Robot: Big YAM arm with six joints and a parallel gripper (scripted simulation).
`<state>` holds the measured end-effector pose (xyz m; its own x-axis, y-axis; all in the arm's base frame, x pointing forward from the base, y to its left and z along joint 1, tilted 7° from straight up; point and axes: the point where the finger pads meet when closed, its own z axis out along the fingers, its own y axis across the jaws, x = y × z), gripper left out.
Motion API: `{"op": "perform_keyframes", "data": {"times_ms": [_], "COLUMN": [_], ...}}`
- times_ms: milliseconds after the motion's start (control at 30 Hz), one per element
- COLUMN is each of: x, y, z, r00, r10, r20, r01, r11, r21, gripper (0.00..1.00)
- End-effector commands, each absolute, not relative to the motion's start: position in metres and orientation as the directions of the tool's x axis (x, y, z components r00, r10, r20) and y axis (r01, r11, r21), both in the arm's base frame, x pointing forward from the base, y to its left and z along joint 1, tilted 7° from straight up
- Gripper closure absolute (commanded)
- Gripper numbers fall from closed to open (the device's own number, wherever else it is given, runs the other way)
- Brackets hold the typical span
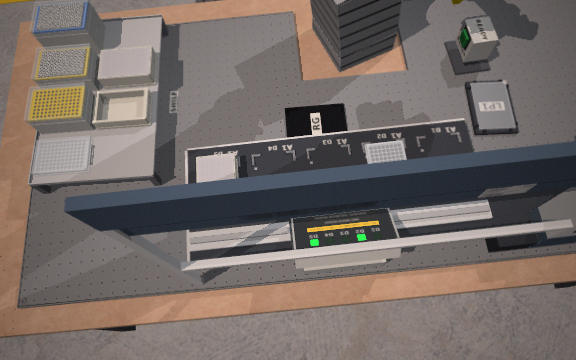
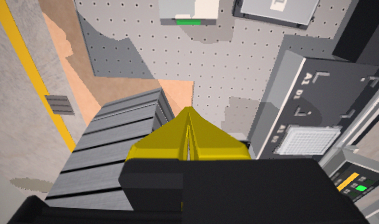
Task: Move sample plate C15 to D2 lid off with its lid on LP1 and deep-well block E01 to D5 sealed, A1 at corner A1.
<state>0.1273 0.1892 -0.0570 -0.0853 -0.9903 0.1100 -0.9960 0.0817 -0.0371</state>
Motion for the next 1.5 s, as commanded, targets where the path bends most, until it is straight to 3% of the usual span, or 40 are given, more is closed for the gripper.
{"op": "perform_keyframes", "data": {"times_ms": [0, 1467], "x": [0.131, 0.134], "y": [0.188, 0.182], "z": [-0.064, -0.130], "r00": [-0.089, -0.089], "r10": [-0.990, -0.990], "r20": [0.110, 0.106], "r01": [-0.996, -0.996], "r11": [0.085, 0.085], "r21": [-0.038, -0.040], "gripper": [1.00, 1.00]}}
